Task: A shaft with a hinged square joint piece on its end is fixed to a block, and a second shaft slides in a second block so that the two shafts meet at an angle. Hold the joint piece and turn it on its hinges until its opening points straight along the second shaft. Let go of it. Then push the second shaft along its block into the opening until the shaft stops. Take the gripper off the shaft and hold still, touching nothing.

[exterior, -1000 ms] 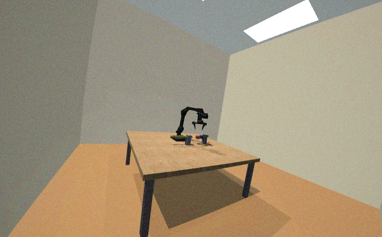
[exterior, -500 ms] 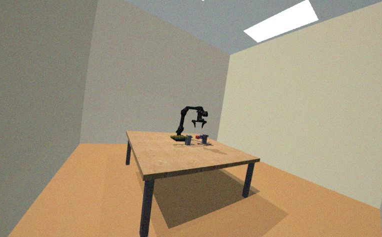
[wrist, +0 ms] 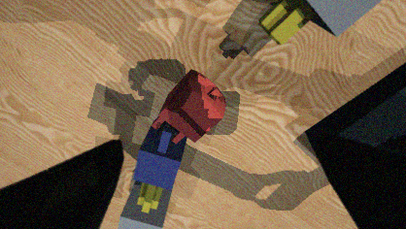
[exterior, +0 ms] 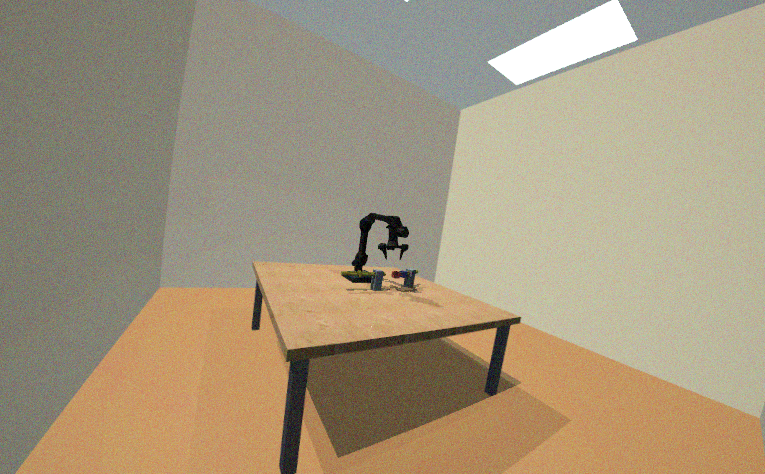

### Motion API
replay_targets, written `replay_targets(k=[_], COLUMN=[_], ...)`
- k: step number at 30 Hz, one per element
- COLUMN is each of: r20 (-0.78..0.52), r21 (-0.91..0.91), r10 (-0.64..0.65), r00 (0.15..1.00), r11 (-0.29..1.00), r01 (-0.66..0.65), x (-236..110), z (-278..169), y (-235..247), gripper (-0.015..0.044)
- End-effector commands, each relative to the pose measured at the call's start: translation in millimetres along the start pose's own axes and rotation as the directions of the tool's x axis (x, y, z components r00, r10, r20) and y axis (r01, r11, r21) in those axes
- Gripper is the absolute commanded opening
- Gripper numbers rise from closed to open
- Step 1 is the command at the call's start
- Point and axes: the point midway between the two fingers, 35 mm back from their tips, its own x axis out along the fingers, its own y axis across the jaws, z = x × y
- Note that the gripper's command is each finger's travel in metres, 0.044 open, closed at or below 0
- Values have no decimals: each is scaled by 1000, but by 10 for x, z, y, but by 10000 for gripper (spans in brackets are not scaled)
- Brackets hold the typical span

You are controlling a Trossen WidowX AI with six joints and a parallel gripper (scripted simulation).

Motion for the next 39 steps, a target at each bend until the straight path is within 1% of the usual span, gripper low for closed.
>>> replay_targets(k=[1,10,18,22,30,32,34,39], r20=[-35,-116,-169,-185,-182,-155,-116,-33], r21=[109,388,609,689,691,670,635,540], r10=[27,108,197,238,240,237,230,193], r00=[999,987,966,954,954,959,966,981], r11=[994,920,791,723,722,739,765,829], r01=[-23,-55,-55,-47,-49,-74,-106,-145], x=[32,111,170,191,186,136,60,-117], z=[60,219,344,392,419,612,905,1559], y=[-65,-231,-380,-443,-455,-537,-698,-1274], gripper=[440,440,440,440,440,440,440,440])
